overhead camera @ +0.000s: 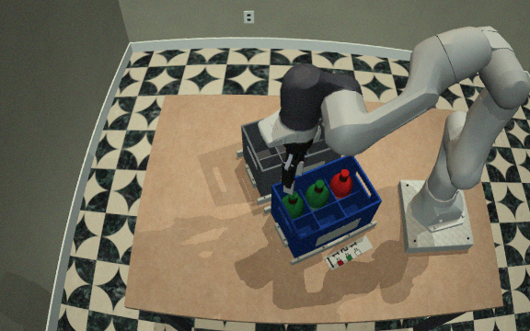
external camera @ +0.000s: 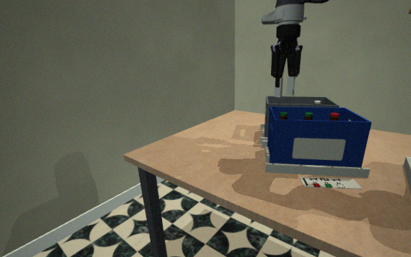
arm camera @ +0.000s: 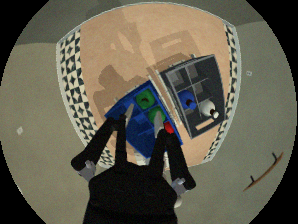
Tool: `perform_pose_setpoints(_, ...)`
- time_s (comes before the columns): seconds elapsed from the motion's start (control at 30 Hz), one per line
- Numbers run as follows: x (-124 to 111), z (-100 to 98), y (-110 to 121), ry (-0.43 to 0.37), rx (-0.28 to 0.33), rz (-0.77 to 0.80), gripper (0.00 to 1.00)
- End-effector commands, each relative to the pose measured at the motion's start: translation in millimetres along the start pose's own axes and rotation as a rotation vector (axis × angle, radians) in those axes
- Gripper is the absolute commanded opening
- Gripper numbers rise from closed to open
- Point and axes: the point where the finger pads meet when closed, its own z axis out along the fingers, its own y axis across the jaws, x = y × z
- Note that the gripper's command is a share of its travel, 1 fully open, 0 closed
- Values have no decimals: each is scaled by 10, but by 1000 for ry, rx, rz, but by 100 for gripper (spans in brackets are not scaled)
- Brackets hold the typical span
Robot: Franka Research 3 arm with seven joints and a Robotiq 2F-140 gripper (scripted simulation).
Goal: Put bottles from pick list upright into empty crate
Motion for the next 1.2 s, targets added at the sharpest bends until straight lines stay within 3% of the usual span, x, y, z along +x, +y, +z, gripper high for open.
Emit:
perform_pose_setpoints(0.0, 1, -16, -8, 1, 2, -3, 38)
perform_pose_setpoints(0.1, -68, -16, 40, 1, 2, -3, 38)
perform_pose_setpoints(1.17, 172, -13, 1419, 1, 2, -3, 38)
